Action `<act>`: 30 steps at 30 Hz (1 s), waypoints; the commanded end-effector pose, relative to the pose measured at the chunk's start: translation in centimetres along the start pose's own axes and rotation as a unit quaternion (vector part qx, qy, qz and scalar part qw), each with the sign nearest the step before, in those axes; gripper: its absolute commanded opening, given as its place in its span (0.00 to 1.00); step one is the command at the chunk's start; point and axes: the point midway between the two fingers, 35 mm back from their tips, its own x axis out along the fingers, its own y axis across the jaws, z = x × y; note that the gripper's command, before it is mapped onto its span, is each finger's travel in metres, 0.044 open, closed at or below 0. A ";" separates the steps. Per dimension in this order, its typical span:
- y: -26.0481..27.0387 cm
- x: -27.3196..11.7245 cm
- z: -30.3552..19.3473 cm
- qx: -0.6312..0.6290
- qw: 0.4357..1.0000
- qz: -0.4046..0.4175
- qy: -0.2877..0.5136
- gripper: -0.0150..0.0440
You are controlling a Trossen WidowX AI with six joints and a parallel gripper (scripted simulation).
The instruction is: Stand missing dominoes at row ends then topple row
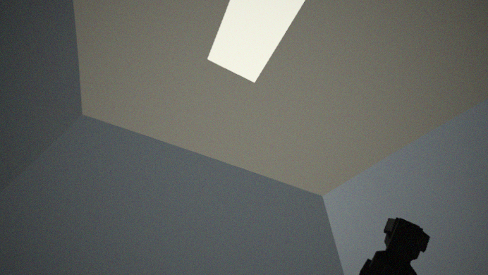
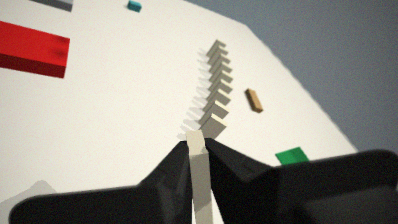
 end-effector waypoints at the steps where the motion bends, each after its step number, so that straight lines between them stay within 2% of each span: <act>1: 0.0 -0.3 0.1 0.029 0.999 0.011 -0.040 0.29; 20: 0.4 -2.6 0.6 0.225 0.945 0.124 -0.203 0.29; 30: 0.3 -2.8 0.6 0.243 0.937 0.134 -0.212 0.29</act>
